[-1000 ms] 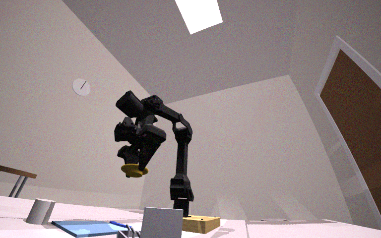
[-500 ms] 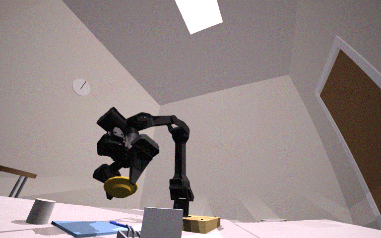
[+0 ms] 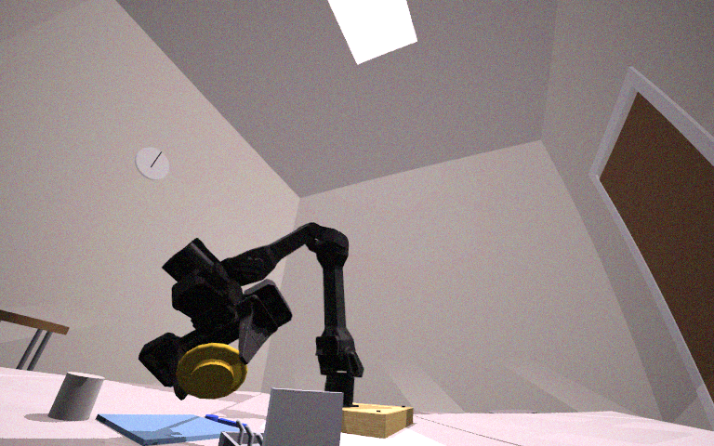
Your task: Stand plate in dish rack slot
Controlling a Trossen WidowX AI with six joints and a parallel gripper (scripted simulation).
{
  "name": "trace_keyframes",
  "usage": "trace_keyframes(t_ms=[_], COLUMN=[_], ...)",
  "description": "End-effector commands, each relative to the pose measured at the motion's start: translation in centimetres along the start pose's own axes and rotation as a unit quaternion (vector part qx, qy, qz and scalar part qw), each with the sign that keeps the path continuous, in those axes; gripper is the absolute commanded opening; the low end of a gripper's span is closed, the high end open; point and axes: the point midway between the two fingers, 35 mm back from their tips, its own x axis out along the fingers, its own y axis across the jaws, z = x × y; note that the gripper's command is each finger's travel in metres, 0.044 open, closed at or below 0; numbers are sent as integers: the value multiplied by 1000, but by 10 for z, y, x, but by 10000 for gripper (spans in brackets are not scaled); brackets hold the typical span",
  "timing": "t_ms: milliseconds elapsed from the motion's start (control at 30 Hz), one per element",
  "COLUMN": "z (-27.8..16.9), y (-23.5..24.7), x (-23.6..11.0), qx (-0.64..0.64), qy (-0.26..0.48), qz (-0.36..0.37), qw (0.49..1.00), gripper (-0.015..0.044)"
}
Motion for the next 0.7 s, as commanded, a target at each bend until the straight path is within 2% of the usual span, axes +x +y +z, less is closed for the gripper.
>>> trace_keyframes(t_ms=[0, 667], z=[-4, -35], y=[-2, 3], x=[2, -8], qx=[-38, -249], qy=[-27, -177], qz=[29, 135], qw=[998, 943], gripper=[0, 0])
